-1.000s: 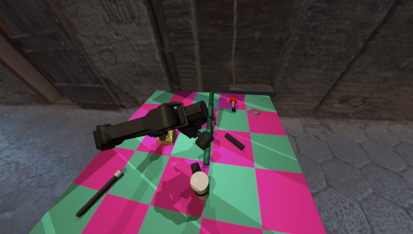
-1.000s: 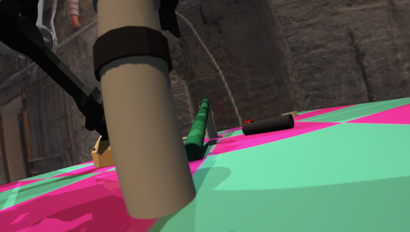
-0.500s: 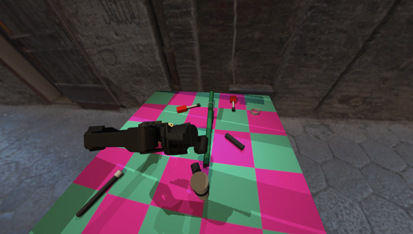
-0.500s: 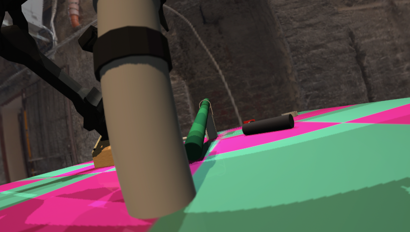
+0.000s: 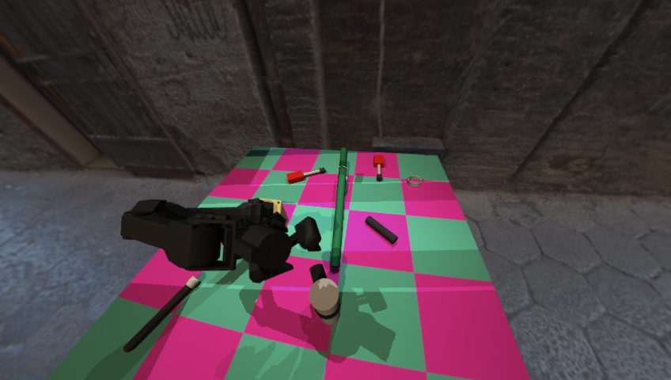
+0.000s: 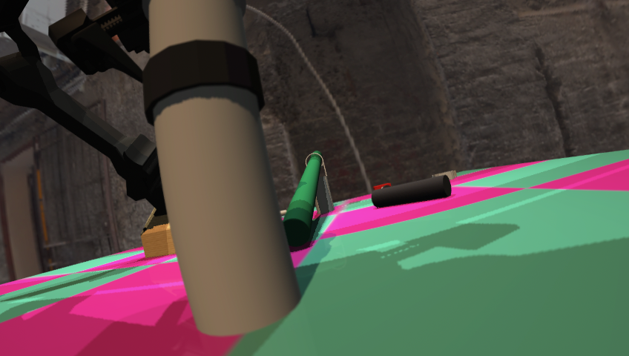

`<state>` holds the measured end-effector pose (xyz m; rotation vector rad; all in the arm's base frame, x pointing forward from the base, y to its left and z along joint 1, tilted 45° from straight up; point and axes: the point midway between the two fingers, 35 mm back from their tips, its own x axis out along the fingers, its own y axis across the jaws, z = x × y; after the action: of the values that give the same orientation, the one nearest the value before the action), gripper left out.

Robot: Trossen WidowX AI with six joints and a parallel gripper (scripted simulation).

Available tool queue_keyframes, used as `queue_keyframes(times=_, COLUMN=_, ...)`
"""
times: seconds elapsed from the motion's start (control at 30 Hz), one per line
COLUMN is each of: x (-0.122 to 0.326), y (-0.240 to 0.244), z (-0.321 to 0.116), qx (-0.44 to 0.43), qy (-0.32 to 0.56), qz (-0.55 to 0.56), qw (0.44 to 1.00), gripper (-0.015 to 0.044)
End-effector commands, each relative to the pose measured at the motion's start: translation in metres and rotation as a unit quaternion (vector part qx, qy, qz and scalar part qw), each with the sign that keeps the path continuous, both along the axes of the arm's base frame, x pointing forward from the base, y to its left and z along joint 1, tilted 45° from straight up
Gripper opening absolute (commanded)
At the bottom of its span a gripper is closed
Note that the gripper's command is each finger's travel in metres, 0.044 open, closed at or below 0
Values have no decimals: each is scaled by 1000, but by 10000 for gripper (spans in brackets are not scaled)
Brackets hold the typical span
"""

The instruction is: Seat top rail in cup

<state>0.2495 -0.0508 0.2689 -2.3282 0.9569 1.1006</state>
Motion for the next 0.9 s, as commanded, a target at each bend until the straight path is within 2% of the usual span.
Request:
queue_keyframes(times=0.0, x=-2, y=-2, z=0, qx=-2, qy=2, qz=11, qw=1000, gripper=440)
queue_keyframes(times=0.27, x=1, y=-41, z=-38, qx=-4, qy=1, qz=11, qw=1000, gripper=440)
queue_keyframes(times=0.87, x=13, y=-51, z=-55, qx=-4, qy=1, qz=11, qw=1000, gripper=440)
